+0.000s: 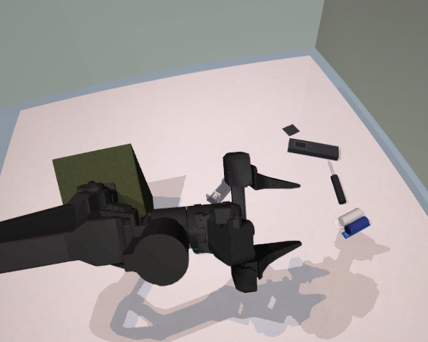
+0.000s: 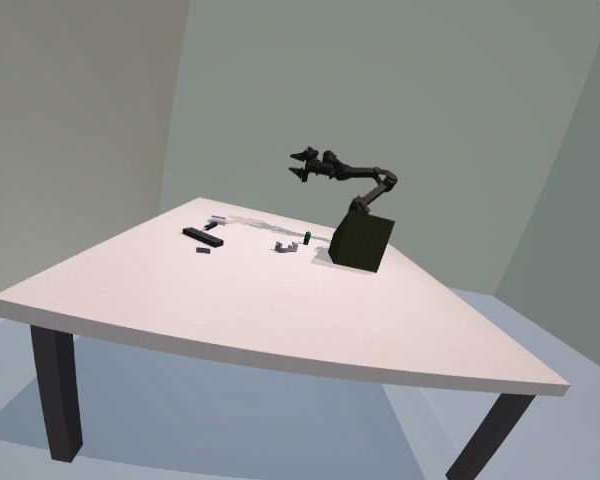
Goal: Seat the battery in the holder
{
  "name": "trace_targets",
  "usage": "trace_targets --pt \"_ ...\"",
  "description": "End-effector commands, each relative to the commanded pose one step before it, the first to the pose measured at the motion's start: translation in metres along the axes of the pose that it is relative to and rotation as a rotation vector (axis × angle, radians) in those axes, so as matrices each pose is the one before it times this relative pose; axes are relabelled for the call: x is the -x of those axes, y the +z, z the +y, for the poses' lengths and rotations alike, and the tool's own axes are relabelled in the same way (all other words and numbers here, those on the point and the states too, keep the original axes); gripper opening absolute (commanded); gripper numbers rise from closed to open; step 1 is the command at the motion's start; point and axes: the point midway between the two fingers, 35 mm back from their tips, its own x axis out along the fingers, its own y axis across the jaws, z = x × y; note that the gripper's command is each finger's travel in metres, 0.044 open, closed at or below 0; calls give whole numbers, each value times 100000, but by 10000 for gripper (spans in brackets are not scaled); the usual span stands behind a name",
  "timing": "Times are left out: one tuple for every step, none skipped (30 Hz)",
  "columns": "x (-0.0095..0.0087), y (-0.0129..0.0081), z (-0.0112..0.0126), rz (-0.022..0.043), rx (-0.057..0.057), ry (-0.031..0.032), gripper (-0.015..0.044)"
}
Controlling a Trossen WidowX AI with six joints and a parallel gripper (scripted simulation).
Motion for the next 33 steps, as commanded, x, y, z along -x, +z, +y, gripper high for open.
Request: trace_targets --pt "-148 -461 5 1970 -734 -418 374" --pt "-417 -1379 11 5886 -2066 -1345 348" --pt "-651 -2271 -10 9708 -2990 -2553 321" --pt "-771 -2748 -79 11810 -2930 -3721 295" --pt "-761 -2655 -161 11482 -2084 -4352 269" --pt "-516 -1648 -147 7193 -906 -3148 243" --pt "-578 -1875 -211 8176 -630 -4020 216" --pt "-643 -2133 -303 9270 -157 -5209 190" --pt "-666 -2245 -403 9702 545 -6333 164" --pt "-622 -2099 -466 8993 1261 -6868 138" --pt "-551 -1871 -492 7923 1683 -7015 111" --pt "-499 -1726 -543 7166 2260 -7451 85" --pt "-441 -1571 -587 6345 2791 -7814 59" --pt "-378 -1410 -624 5489 3275 -8118 33" --pt "-311 -1247 -655 4609 3714 -8358 6" --pt "-240 -1072 -674 3689 4074 -8463 0" --pt "-146 -724 -535 2265 3420 -6684 0" --pt "-72 -388 -322 1101 2143 -4030 0" --pt "-22 -122 -107 324 729 -1345 0" --pt "0 0 0 0 0 0 0" --pt "0 0 0 0 0 0 0" --pt "0 0 0 0 0 0 0" --pt "0 0 0 0 0 0 0" --pt "0 0 0 0 0 0 0" --pt "0 0 0 0 0 0 0" --pt "0 0 0 0 0 0 0" --pt "-130 13 19 33 13 31 0" --pt "-389 37 52 94 39 87 0" --pt "-647 53 71 143 62 119 0" --pt "-776 50 59 152 70 101 0" --pt "-770 34 32 133 65 54 0" --pt "-763 16 5 115 61 6 0" --pt "-748 6 -9 36 24 -14 0"
